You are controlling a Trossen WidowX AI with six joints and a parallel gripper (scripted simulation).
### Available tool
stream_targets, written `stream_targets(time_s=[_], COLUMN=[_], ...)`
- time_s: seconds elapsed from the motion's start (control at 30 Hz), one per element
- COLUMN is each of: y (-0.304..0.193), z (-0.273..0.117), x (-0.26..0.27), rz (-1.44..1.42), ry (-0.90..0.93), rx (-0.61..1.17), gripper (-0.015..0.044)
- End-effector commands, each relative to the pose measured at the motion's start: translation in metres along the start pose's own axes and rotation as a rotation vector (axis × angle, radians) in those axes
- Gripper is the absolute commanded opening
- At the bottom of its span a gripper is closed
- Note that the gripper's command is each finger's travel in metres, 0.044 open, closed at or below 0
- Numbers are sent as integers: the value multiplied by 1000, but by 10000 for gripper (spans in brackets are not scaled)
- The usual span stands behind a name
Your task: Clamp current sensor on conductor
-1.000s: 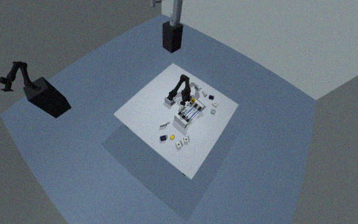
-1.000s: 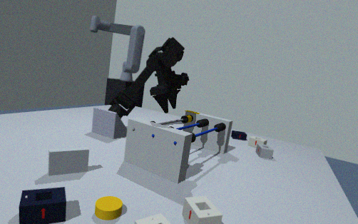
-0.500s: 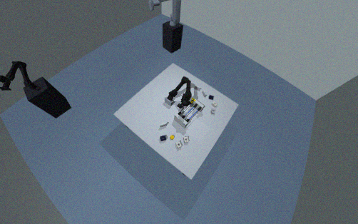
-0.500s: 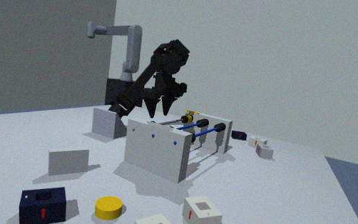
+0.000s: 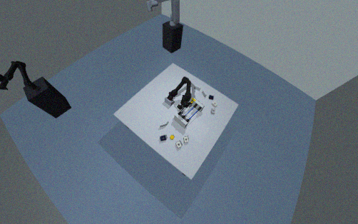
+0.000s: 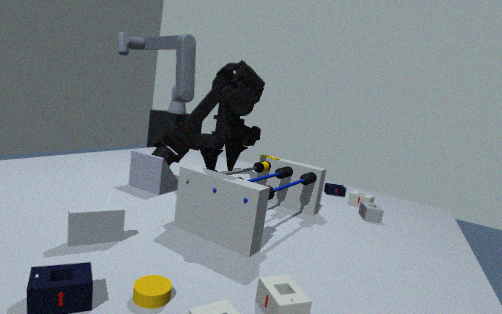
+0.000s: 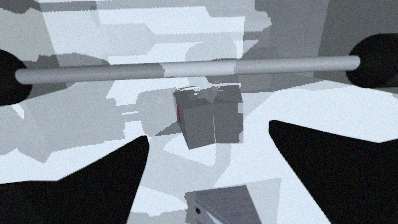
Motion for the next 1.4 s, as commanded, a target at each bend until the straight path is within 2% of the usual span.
stream_targets(time_s=[0.0, 0.47, 0.6, 1.17, 1.37], y=[0, -2, -1, -1, 0], z=[7, 28, 24, 24, 9], x=[1, 2, 1, 1, 0], rz=[6, 5, -1, -1, 1], ry=[4, 6, 2, 2, 1], rx=[-3, -4, 0, 0, -1], gripper=[440, 440, 335, 222, 64])
Point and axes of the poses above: the point midway between the two fingers, 35 mm back from their tips, its own z axis out along the fingers, its own x axis across the jaws, y = z × x, the point moved 1 cm from there along -z, back along the fingers, and after that the axes turned 11 degrees about -z, right-handed, at the moved point
